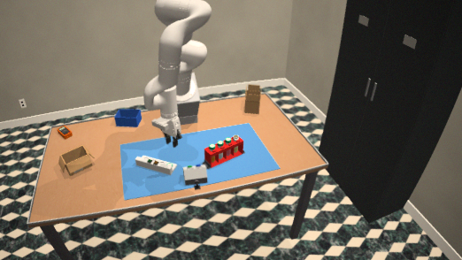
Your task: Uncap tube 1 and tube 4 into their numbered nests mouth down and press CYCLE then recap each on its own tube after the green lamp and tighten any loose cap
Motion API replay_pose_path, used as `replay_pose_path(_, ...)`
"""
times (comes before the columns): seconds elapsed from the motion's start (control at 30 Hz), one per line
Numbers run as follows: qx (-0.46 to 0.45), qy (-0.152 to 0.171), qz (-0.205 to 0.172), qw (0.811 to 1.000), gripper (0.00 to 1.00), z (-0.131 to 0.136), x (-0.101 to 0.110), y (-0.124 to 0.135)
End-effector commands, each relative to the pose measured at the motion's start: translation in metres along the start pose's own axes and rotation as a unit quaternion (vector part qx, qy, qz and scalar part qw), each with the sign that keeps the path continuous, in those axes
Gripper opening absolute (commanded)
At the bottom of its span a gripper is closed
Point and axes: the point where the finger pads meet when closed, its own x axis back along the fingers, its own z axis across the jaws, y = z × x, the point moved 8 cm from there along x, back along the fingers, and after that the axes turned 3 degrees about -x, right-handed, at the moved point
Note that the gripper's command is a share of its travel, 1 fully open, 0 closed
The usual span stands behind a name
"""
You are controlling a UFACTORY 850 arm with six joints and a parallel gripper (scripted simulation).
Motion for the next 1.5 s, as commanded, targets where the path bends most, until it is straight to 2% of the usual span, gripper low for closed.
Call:
replay_pose_path(0.0, -0.116, 0.003, -0.004, 0.993, 0.46, -0.016, 0.0, 0.015)
replay_pose_path(0.03, -0.157, 0.003, -0.004, 0.988, 0.46, -0.022, 0.0, 0.021)
replay_pose_path(0.2, -0.239, 0.003, -0.004, 0.971, 0.46, -0.033, 0.0, 0.033)
replay_pose_path(0.3, -0.309, 0.003, -0.003, 0.951, 0.46, -0.044, 0.0, 0.046)
replay_pose_path(0.43, -0.319, 0.004, -0.003, 0.948, 0.46, -0.044, 0.001, 0.046)
replay_pose_path(0.5, -0.396, 0.004, -0.003, 0.918, 0.46, -0.055, 0.001, 0.058)
replay_pose_path(0.53, -0.396, 0.004, -0.003, 0.918, 0.46, -0.055, 0.001, 0.058)
replay_pose_path(0.57, -0.434, 0.004, -0.003, 0.901, 0.46, -0.061, 0.001, 0.064)
replay_pose_path(0.6, -0.434, 0.004, -0.003, 0.901, 0.46, -0.061, 0.001, 0.064)
replay_pose_path(0.63, -0.467, 0.004, -0.003, 0.884, 0.46, -0.066, 0.001, 0.071)
replay_pose_path(0.67, -0.471, 0.004, -0.003, 0.882, 0.46, -0.066, 0.001, 0.07)
replay_pose_path(0.7, -0.501, 0.004, -0.002, 0.865, 0.46, -0.072, 0.001, 0.077)
replay_pose_path(0.73, -0.508, 0.004, -0.003, 0.861, 0.46, -0.072, 0.001, 0.077)
replay_pose_path(0.77, -0.535, 0.004, -0.002, 0.845, 0.46, -0.077, 0.001, 0.083)
replay_pose_path(0.8, -0.545, 0.004, -0.002, 0.839, 0.46, -0.083, 0.001, 0.089)
replay_pose_path(1.0, -0.545, 0.004, -0.002, 0.839, 0.46, -0.094, 0.001, 0.102)
replay_pose_path(1.3, -0.545, 0.004, -0.002, 0.839, 0.46, -0.133, 0.001, 0.145)
replay_pose_path(1.47, -0.545, 0.004, -0.002, 0.839, 0.46, -0.142, 0.001, 0.155)
